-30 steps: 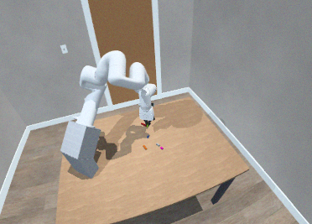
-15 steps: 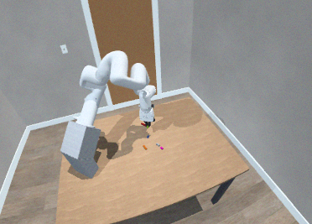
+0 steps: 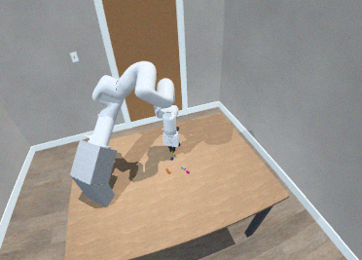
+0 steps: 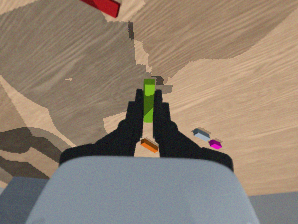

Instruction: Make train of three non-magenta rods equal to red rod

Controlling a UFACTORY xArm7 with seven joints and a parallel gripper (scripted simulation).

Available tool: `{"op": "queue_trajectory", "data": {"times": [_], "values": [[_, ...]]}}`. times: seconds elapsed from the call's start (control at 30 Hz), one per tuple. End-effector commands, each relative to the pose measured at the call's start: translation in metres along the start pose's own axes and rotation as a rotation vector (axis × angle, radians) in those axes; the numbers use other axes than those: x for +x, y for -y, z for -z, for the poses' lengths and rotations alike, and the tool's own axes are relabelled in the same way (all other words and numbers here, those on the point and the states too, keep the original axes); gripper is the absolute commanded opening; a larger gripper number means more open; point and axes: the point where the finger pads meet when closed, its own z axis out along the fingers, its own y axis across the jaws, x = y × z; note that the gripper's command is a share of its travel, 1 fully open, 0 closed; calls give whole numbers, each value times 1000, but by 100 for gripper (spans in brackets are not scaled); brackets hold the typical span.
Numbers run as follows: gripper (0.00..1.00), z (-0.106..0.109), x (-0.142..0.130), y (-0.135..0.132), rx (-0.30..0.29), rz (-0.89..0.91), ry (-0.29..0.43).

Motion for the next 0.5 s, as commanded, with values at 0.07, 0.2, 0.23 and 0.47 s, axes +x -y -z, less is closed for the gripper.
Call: {"op": "queue_trajectory", "data": {"times": [0.07,0.2,0.23,0.47], "values": [[4,-19,0,-2,-13,-2,0],[4,-23,0,-2,-13,-2,0],[4,-24,0,-2,-13,-2,0],[4,-26,0,-2,-13,-2,0]]}}
